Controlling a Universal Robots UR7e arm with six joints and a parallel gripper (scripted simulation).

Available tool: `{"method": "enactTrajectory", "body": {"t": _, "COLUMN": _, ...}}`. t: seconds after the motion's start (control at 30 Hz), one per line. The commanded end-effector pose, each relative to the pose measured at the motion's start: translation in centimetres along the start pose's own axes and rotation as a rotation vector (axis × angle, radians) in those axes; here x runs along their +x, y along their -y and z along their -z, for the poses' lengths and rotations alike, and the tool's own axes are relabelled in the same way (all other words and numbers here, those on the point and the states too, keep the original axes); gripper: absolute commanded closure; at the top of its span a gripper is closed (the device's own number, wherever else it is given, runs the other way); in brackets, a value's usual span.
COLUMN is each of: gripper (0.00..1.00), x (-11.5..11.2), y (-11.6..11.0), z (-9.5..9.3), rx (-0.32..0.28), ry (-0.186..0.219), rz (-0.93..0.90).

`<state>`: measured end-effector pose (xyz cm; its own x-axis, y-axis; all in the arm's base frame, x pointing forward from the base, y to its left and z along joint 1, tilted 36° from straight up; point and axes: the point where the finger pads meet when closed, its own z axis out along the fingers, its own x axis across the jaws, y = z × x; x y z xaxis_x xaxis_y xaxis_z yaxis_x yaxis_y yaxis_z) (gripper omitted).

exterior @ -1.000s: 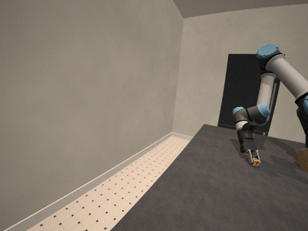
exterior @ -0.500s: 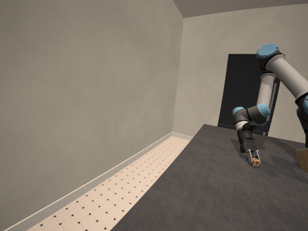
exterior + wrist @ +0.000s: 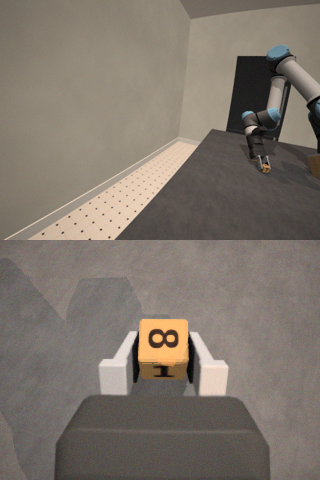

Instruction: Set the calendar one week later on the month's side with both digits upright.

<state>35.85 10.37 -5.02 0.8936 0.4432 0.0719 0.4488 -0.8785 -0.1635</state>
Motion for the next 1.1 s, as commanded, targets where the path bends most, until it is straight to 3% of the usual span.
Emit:
{"method": "enactTrajectory", "body": {"t": 0.0, "gripper": 0.43, "x": 0.02, "y": -0.01, "z": 0.0, "rx": 0.0, "ry": -0.001, "rz": 0.001}}
{"method": "enactTrajectory", "body": {"t": 1.07, "gripper": 0.43, "x": 0.02, "y": -0.36, "z": -0.35, "rx": 0.0, "ry": -0.001, "rz": 0.001}}
